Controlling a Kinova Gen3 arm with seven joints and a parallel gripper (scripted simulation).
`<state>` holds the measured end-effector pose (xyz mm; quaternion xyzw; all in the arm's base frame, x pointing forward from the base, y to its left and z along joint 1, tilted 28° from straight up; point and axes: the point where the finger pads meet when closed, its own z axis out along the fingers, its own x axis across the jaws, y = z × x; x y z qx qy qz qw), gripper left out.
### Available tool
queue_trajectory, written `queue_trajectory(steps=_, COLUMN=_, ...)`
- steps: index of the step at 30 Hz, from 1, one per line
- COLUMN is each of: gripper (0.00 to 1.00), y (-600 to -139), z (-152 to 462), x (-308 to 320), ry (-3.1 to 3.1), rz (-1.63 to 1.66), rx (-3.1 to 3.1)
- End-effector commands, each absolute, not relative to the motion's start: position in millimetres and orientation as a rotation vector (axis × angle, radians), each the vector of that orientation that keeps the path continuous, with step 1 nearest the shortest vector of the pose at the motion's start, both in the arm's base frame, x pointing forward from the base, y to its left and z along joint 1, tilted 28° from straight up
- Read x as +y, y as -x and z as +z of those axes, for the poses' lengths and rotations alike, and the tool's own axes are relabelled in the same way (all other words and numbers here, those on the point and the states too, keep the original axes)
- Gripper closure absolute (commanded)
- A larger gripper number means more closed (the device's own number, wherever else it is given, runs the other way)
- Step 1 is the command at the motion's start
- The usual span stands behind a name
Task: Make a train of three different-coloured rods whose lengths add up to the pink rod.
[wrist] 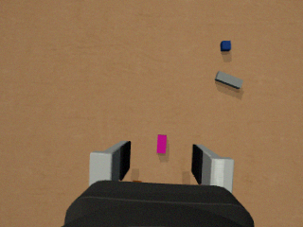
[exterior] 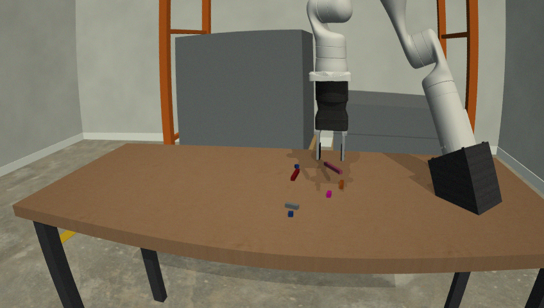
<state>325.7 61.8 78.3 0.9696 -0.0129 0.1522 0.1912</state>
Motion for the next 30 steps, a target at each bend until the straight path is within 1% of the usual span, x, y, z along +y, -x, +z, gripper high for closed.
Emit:
queue_trajectory(steps=1, gripper=0.00, y=-325.9, z=78.4, x=62.1, ry=-2.724, rz=0.428, rx=-0.036)
queue_trajectory(steps=16, gripper=0.00, y=-328.4, z=77.9, x=63.3, ry=-2.724, rz=0.440, rx=-0.111)
queue_trajectory(steps=22, gripper=0.00, y=-335.8, z=76.4, x=66.6, ry=-2.716, rz=0.474, rx=-0.328)
queue_trajectory(steps=28, gripper=0.00, y=-348.2, z=73.9, x=72.6, ry=-2.669, rz=0.533, rx=-0.694)
queue_trajectory(steps=30, gripper=0.00, y=-348.2, z=73.9, x=72.6, ry=-2.669, rz=0.533, rx=-0.694)
